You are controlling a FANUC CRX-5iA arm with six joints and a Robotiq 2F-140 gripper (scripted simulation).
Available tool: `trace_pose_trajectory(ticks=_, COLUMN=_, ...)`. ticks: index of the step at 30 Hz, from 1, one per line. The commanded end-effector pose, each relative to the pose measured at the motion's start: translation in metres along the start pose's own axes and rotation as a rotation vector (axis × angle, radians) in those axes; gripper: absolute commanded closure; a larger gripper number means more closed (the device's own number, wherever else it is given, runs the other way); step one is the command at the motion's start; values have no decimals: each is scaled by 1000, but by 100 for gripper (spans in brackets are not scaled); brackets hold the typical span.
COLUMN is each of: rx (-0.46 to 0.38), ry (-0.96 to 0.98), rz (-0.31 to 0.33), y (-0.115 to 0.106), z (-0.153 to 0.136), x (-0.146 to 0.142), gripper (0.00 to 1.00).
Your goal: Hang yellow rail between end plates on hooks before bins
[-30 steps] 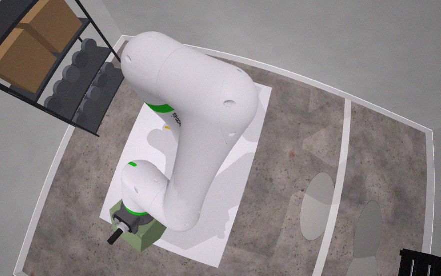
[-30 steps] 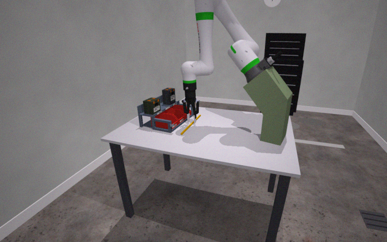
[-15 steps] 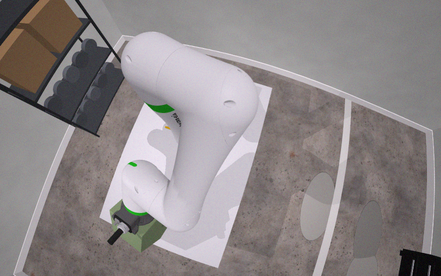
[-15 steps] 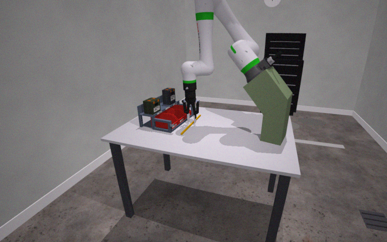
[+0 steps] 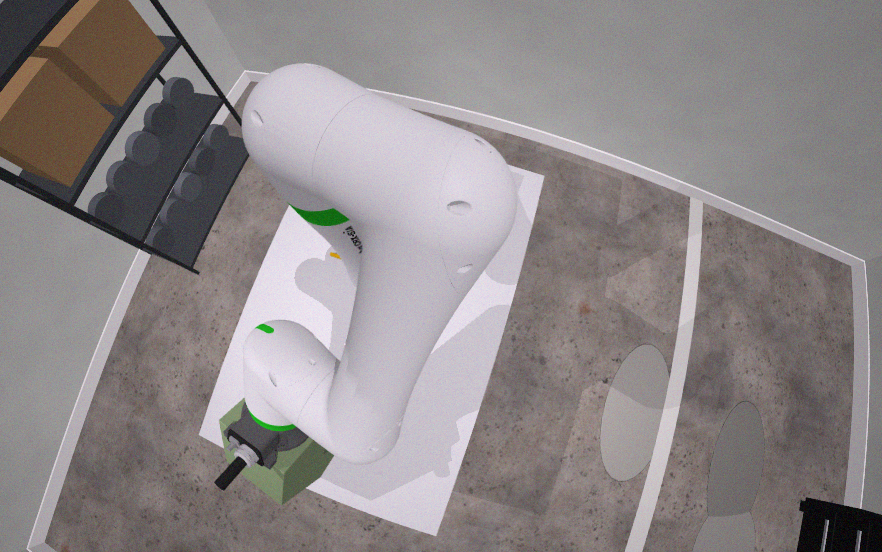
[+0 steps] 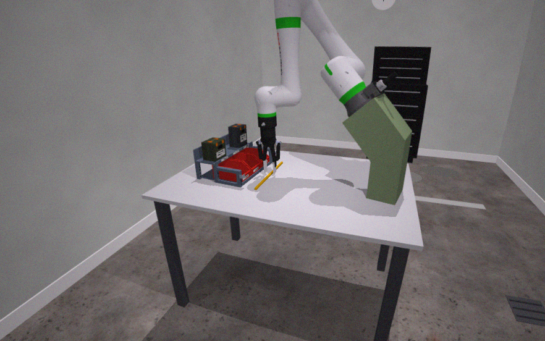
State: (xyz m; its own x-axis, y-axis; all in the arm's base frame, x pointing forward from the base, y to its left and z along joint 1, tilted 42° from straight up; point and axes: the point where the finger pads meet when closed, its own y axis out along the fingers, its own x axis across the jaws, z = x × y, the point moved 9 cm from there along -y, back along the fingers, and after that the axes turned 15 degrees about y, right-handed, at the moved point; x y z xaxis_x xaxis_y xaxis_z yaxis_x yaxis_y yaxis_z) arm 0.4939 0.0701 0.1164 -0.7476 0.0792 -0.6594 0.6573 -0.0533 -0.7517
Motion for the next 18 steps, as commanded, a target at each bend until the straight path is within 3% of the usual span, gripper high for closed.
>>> trace_pose_trajectory(ticks=1, rx=-25, ry=0, rz=16, y=0, z=3, x=2, gripper=70)
trace_pose_trajectory(ticks=18, rx=-25, ry=0, rz=16, y=0, z=3, x=2, gripper=70)
